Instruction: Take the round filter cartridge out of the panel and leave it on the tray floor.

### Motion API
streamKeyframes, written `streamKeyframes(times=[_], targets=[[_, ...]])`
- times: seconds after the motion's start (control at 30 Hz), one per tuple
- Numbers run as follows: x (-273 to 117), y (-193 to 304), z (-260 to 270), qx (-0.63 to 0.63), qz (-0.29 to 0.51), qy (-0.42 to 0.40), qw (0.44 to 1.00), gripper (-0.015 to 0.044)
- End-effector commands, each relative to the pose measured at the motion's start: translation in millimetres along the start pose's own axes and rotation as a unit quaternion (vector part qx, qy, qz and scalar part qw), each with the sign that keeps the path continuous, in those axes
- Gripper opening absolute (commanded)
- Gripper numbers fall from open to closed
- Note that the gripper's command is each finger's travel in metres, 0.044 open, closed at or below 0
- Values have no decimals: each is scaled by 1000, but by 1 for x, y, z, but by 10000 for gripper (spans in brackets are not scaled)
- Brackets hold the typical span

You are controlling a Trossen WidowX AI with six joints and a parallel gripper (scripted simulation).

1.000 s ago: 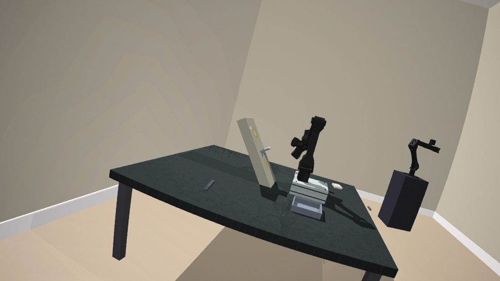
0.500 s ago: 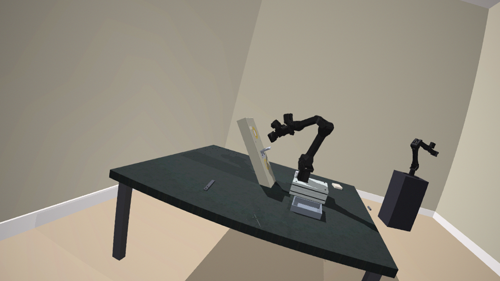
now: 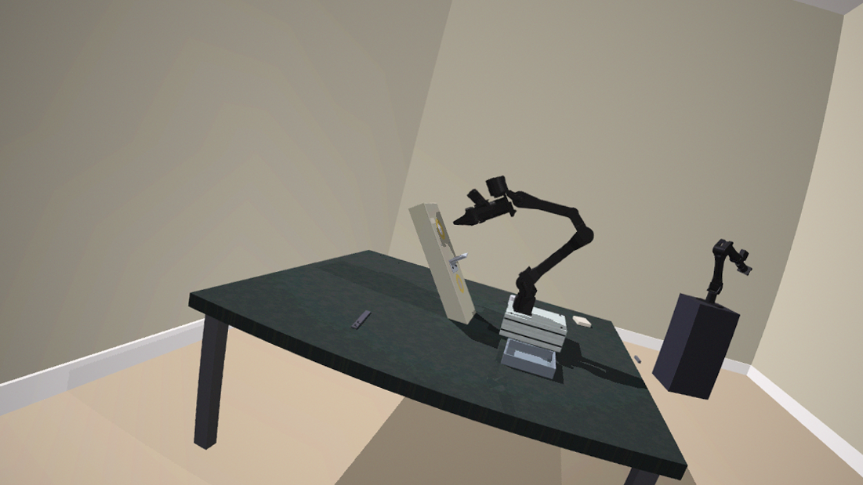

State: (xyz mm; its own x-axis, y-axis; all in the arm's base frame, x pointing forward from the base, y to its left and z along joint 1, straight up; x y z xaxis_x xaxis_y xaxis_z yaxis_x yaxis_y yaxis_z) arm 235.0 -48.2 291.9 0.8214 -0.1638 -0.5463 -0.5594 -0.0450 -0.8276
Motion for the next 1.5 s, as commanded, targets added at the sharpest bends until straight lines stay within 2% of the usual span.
streamKeyframes(times=[0.0, 1.47], targets=[[-10, 0, 13, 14, 5, -20, 1000, 95], [45, 0, 15, 14, 4, -20, 1000, 95]])
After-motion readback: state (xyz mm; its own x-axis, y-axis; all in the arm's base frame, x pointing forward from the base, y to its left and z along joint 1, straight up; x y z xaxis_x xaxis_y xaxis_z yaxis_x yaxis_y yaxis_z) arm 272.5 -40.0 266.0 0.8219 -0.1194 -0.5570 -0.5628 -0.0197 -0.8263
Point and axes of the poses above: the point midway between the two fingers, 35 mm back from their tips, its own x axis out along the fingers, its own z axis across the jaws, y = z × x, the point moved 6 cm from there along -x, back along the fingers, and after that the axes turned 7 degrees about -x, right-handed, at the moved point
